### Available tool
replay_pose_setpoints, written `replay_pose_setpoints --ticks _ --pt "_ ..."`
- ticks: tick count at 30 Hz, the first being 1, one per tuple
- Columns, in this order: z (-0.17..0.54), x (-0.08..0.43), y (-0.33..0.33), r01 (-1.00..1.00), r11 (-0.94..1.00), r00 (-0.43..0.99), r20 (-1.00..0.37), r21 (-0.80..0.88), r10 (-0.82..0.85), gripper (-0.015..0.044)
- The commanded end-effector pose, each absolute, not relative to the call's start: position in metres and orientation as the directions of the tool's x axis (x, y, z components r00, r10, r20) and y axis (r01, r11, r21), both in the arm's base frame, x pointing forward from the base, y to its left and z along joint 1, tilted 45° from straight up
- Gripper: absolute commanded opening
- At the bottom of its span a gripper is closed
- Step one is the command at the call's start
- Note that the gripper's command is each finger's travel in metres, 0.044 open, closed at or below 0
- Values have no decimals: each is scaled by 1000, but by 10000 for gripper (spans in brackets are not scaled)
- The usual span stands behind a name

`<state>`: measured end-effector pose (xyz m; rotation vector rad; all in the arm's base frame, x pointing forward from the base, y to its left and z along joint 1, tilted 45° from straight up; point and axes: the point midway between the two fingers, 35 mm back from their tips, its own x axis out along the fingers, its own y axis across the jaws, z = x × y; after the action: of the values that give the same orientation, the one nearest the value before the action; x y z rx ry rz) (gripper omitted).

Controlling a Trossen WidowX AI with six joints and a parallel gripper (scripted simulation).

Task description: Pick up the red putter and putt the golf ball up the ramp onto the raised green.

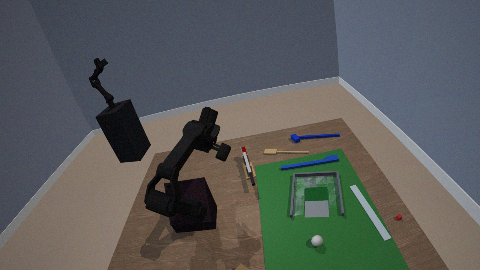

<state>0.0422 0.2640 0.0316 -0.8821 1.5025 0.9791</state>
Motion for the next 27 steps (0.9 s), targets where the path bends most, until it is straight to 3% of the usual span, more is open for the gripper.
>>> replay_pose_setpoints --ticks 1,7,14,27 --pt "-12 100 257 -985 175 -33 -988 6 -150 440" --pt "-51 151 237 -999 -29 34 -955 -27 -294 440" --pt "-92 200 195 -966 -253 70 -883 56 -463 440" --pt "-96 204 183 -963 -264 71 -879 64 -472 440"
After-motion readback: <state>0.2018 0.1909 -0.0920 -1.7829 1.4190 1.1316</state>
